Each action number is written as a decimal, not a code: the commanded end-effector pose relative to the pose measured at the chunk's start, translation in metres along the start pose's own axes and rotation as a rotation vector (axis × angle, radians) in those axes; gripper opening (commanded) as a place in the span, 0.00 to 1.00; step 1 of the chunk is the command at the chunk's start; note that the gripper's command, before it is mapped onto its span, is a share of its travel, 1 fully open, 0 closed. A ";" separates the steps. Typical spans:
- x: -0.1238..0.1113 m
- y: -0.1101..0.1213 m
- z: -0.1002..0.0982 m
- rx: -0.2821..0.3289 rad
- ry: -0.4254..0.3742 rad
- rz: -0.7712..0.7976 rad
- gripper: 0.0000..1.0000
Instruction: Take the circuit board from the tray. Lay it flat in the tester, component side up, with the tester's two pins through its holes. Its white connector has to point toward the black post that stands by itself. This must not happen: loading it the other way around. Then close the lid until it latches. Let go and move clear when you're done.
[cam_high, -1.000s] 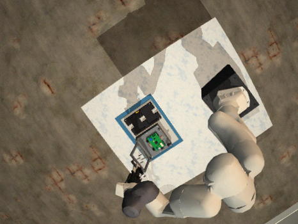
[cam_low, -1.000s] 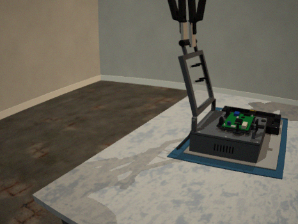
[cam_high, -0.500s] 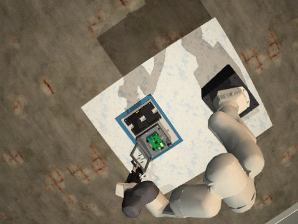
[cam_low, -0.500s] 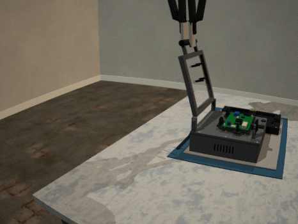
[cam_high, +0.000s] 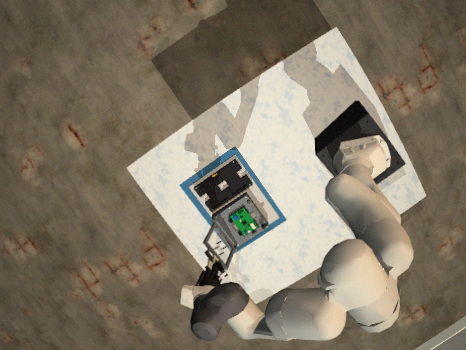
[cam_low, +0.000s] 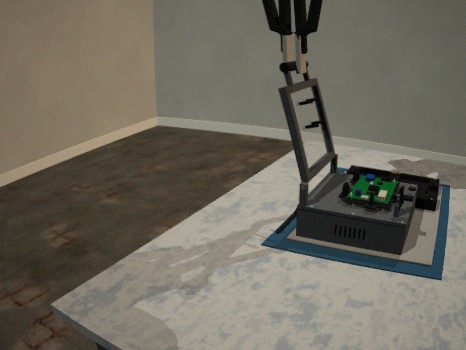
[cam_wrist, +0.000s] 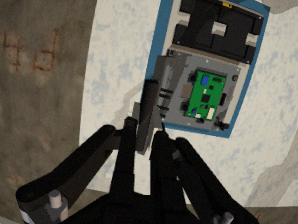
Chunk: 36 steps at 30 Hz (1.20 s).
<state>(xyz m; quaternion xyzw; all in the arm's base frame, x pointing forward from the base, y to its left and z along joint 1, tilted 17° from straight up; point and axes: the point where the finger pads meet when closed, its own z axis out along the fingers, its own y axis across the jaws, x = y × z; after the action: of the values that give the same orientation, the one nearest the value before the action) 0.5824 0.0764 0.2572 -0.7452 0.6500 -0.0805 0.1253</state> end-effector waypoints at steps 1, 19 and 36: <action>0.000 0.000 0.002 0.000 -0.001 -0.001 0.00; 0.000 0.003 0.001 0.000 -0.001 -0.001 0.00; 0.000 0.009 0.000 0.000 -0.001 -0.001 0.00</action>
<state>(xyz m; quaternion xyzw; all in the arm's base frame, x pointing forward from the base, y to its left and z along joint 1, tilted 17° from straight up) 0.5782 0.0757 0.2570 -0.7460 0.6482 -0.0825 0.1285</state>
